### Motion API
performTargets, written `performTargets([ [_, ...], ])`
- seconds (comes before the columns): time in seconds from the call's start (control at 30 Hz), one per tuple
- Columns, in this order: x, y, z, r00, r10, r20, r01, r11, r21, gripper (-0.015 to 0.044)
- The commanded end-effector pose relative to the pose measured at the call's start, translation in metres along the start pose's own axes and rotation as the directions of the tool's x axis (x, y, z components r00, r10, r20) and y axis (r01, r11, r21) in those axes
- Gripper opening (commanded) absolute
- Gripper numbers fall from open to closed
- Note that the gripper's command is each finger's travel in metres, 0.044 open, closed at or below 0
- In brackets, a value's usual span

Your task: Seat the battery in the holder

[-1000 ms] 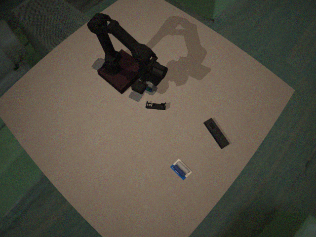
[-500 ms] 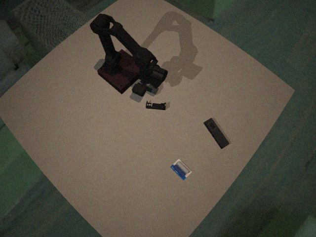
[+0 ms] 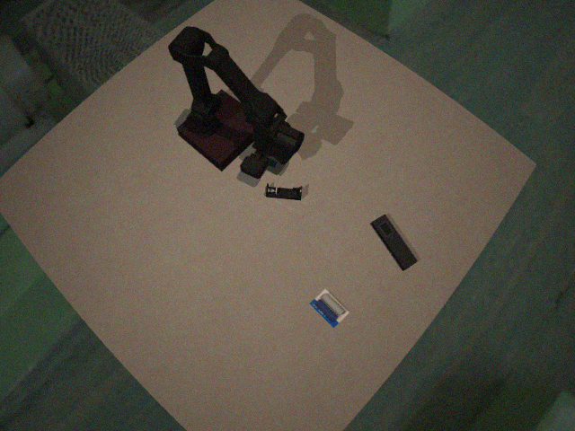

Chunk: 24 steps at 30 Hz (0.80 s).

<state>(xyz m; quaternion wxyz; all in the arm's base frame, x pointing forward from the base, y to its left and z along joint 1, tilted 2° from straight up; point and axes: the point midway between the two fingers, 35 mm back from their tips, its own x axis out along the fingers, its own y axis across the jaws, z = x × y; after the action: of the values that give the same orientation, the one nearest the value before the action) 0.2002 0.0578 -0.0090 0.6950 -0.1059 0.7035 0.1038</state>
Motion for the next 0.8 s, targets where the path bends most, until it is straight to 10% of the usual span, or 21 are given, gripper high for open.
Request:
performTargets([
  [0.0,0.002,-0.001,-0.001,1.0,-0.006,-0.002,0.006,1.0,-0.006,0.0142],
  [0.77,-0.049,-0.001,0.001,1.0,-0.006,-0.002,0.006,1.0,0.029,0.0059],
])
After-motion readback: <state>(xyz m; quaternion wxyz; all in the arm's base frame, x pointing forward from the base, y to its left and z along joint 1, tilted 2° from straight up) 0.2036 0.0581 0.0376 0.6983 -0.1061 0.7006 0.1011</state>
